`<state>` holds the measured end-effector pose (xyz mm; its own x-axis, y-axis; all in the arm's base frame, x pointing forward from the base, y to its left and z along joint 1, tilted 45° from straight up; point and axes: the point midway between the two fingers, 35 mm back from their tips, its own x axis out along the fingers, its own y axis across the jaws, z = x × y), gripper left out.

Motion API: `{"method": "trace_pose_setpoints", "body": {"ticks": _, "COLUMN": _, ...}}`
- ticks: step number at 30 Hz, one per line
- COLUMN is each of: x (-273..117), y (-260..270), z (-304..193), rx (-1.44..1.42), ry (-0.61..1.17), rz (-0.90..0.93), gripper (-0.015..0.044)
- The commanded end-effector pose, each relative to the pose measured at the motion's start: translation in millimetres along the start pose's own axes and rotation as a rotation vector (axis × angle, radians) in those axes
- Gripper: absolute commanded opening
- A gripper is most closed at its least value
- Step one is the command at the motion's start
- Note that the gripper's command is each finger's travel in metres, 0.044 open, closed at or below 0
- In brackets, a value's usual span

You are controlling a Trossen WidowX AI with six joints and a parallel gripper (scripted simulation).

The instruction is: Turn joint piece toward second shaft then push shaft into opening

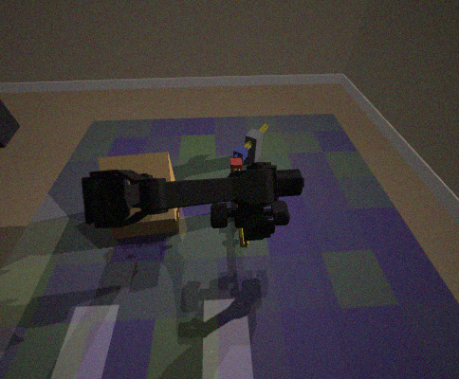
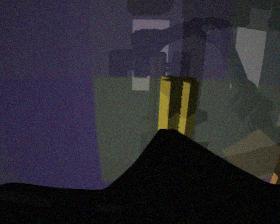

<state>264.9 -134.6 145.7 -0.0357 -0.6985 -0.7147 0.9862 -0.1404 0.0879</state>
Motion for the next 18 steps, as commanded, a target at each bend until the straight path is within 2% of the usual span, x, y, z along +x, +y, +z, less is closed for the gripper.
{"method": "trace_pose_setpoints", "body": {"ticks": 1, "x": 6.8, "y": -1.7, "z": 0.3, "rx": -0.006, "ry": -0.004, "rz": -0.005, "gripper": 0.0}}
{"method": "trace_pose_setpoints", "body": {"ticks": 16, "x": 22.9, "y": -1.8, "z": 0.8, "rx": 0.005, "ry": -0.004, "rz": 0.01, "gripper": 0.0}}
{"method": "trace_pose_setpoints", "body": {"ticks": 18, "x": 11.1, "y": 0.9, "z": 0.7, "rx": 0.005, "ry": -0.003, "rz": 0.009, "gripper": 0.0}}
